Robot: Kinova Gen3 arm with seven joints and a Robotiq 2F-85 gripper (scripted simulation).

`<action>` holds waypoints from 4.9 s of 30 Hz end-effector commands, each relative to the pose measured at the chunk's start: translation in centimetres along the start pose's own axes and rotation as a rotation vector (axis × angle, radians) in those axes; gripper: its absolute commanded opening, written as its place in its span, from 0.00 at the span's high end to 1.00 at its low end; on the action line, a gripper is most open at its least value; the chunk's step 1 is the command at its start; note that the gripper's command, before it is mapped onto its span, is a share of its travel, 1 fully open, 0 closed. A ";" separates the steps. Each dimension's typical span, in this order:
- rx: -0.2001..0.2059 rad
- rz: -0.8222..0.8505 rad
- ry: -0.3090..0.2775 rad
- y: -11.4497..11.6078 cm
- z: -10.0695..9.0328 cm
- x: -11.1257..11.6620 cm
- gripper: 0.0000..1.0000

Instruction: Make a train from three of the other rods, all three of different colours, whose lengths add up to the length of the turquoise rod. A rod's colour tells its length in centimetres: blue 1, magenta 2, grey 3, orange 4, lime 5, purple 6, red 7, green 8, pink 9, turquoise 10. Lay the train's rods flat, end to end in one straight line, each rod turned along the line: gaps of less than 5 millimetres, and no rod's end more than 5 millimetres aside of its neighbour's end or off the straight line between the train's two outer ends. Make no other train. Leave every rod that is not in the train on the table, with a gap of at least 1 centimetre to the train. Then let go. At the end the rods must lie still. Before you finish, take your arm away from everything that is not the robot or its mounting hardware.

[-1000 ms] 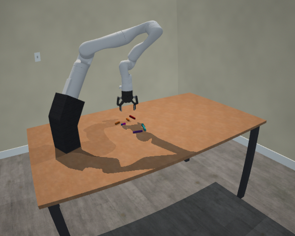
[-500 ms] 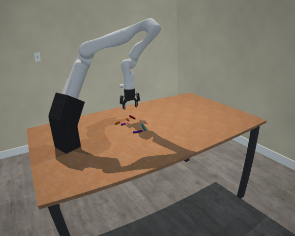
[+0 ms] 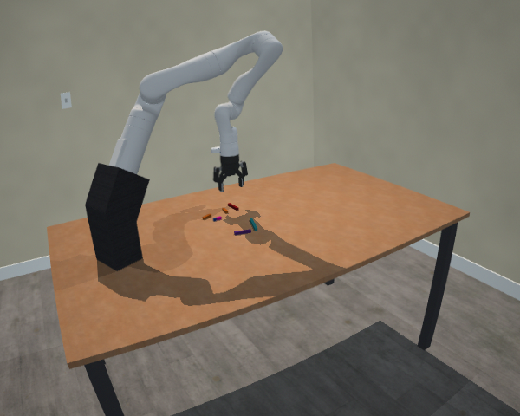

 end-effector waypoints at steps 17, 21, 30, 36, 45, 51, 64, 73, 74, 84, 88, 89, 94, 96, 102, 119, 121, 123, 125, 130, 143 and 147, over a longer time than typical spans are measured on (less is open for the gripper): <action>-0.002 -0.001 0.000 0.1 -0.1 0.0 0.76; -0.002 -0.001 0.000 0.1 -0.1 0.0 0.76; -0.002 -0.001 0.000 0.1 -0.1 0.0 0.76; -0.002 -0.001 0.000 0.1 -0.1 0.0 0.76; 0.000 -0.001 -0.001 0.1 0.1 0.0 0.76; 0.004 -0.002 -0.003 0.1 0.3 0.0 0.76; 0.004 -0.002 -0.003 0.2 1.6 0.0 0.76; 0.004 -0.002 -0.003 0.2 3.1 0.0 0.76; 0.004 -0.002 -0.003 0.2 3.2 0.0 0.76; 0.004 -0.002 -0.003 0.3 4.3 0.0 0.76; 0.004 -0.002 -0.003 0.3 4.7 -0.1 0.76; 0.004 -0.002 -0.003 0.3 4.8 -0.1 0.76; 0.004 -0.002 -0.003 0.3 5.0 -0.1 0.76; 0.004 -0.002 -0.003 0.3 5.1 -0.1 0.76; 0.004 -0.002 -0.003 0.3 5.1 -0.1 0.76; 0.004 -0.002 -0.003 0.3 5.1 -0.1 0.76; 0.004 -0.002 -0.003 0.3 5.1 -0.1 0.76; 0.004 -0.002 -0.003 0.3 5.1 -0.1 0.76; 0.004 -0.002 -0.003 0.3 5.1 -0.1 0.76; 0.004 -0.002 -0.003 0.3 5.1 -0.1 0.76; 0.004 -0.002 -0.003 0.3 5.1 -0.1 0.76; 0.004 -0.002 -0.003 0.4 5.1 -0.1 0.76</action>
Point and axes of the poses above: the point where the finger pads meet when closed, its own z axis out along the fingers, its own y axis across the jaws, x = y × z, the point moved 2 cm from there along -z, back along the fingers, and after that the axes turned 13 degrees about -z, right-handed, at the moved point
